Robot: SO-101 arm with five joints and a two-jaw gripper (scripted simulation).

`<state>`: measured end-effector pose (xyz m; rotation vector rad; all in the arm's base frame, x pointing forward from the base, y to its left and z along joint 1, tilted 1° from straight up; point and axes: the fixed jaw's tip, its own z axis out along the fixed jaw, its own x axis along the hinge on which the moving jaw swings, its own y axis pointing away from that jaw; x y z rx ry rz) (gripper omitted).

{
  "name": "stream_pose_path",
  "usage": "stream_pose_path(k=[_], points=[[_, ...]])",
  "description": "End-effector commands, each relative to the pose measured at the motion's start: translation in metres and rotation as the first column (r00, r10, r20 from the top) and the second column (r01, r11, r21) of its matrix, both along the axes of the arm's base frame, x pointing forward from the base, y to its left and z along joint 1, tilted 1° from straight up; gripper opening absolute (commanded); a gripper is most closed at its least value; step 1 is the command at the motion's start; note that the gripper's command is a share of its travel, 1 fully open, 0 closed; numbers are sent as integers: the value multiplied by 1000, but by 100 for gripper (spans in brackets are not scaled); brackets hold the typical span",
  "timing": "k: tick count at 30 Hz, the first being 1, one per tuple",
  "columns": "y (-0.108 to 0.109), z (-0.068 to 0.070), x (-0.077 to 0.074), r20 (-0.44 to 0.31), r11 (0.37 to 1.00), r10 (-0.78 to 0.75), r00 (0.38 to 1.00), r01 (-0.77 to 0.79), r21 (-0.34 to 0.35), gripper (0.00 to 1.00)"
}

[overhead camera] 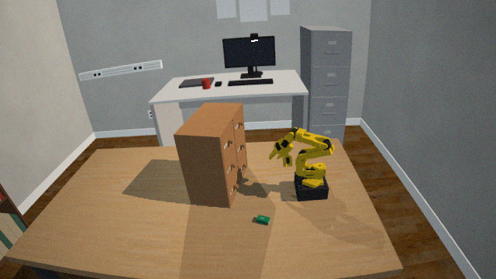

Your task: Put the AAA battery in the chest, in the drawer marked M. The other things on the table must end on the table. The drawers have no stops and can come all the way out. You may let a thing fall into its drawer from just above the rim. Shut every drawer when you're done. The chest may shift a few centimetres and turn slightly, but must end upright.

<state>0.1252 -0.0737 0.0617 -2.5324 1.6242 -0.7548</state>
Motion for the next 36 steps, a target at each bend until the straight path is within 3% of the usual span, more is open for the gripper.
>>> stream_pose_path(k=[1, 8, 21, 36], points=[[-1, 4, 0, 38, 995, -97, 995, 95, 36, 21], [-1, 3, 0, 58, 975, -209, 976, 203, 92, 21], [0, 3, -1, 80, 881, -445, 892, 420, 220, 21], [1, 2, -1, 59, 653, -722, 690, 650, 389, 21]])
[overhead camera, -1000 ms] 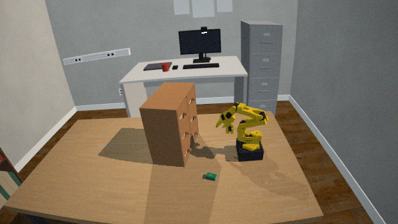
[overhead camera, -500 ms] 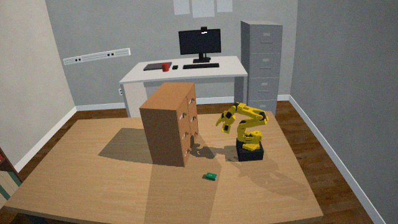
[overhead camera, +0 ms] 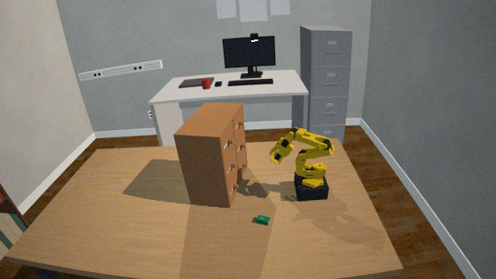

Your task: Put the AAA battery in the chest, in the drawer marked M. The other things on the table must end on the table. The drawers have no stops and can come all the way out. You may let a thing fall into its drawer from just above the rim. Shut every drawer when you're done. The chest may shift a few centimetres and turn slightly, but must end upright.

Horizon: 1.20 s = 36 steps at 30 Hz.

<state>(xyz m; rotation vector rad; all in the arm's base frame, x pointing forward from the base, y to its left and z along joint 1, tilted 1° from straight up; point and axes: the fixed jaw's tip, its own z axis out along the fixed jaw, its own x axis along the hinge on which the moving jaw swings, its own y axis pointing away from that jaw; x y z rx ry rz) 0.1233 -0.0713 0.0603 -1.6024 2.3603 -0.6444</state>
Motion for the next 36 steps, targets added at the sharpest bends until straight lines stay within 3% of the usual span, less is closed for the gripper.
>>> stream_pose_path(k=[1, 19, 34, 36], points=[[-1, 4, 1, 34, 997, -74, 997, 74, 24, 21], [0, 4, 2, 84, 903, -404, 911, 383, 195, 21], [0, 5, 3, 75, 691, -690, 720, 624, 366, 21], [0, 5, 3, 75, 691, -690, 720, 624, 366, 21]])
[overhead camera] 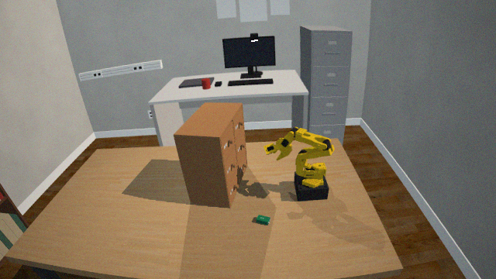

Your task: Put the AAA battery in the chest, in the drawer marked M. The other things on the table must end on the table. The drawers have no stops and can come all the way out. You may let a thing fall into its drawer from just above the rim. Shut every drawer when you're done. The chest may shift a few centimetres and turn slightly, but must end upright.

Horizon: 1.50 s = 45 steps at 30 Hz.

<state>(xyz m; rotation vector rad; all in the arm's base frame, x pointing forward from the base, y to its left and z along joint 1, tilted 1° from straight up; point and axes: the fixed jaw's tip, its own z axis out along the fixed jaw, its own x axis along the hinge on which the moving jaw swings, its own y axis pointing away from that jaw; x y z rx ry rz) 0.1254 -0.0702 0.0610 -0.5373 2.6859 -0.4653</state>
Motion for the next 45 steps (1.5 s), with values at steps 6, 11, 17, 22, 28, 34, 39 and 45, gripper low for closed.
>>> stream_pose_path(k=[6, 11, 17, 22, 28, 34, 39, 45], points=[[-2, 4, 2, 57, 983, -173, 983, 169, 71, 21], [-2, 5, 2, 76, 953, -284, 956, 273, 128, 21], [-2, 5, 3, 87, 920, -370, 925, 352, 174, 21], [-3, 5, 3, 94, 865, -475, 875, 444, 232, 21], [-4, 6, 4, 94, 783, -592, 801, 544, 301, 21], [-4, 6, 5, 89, 720, -664, 743, 602, 346, 21], [-5, 7, 5, 76, 632, -744, 664, 663, 400, 21], [-5, 7, 5, 76, 632, -744, 664, 663, 400, 21]])
